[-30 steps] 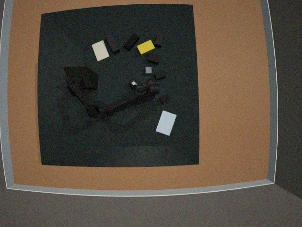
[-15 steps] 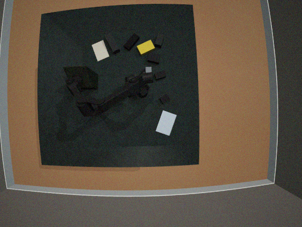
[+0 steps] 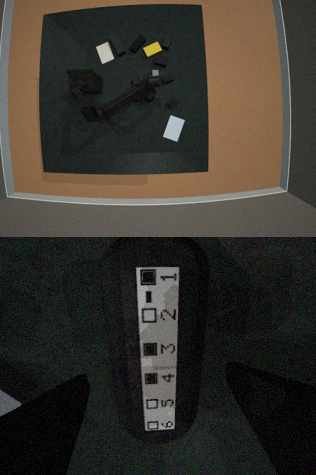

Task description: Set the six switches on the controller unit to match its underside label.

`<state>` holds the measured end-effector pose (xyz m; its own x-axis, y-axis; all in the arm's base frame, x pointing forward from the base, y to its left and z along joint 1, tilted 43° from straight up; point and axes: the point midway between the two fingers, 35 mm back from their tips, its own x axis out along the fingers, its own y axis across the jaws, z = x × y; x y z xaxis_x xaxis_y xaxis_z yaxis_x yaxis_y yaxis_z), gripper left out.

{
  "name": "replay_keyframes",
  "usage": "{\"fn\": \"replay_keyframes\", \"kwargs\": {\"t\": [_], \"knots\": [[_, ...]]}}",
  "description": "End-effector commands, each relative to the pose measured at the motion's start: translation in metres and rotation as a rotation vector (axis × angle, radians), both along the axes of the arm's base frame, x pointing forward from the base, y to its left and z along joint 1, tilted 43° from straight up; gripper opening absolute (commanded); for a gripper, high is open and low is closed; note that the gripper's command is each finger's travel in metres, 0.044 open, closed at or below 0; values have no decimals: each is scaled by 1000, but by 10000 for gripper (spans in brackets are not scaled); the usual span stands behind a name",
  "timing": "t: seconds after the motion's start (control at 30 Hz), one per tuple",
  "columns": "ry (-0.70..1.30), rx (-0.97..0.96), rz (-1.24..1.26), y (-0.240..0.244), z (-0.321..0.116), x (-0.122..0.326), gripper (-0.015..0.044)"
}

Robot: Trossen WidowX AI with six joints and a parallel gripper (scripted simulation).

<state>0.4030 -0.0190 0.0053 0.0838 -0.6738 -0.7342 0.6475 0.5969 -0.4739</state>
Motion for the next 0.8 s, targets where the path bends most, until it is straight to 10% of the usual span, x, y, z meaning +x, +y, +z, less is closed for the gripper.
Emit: {"fn": "replay_keyframes", "kwargs": {"t": [0.0, 0.4, 0.77], "knots": [[99, 29, 129, 0, 2, -2, 309], [579, 72, 1024, 3, 21, -9, 0], [740, -16, 1464, 5, 32, -12, 0]]}}
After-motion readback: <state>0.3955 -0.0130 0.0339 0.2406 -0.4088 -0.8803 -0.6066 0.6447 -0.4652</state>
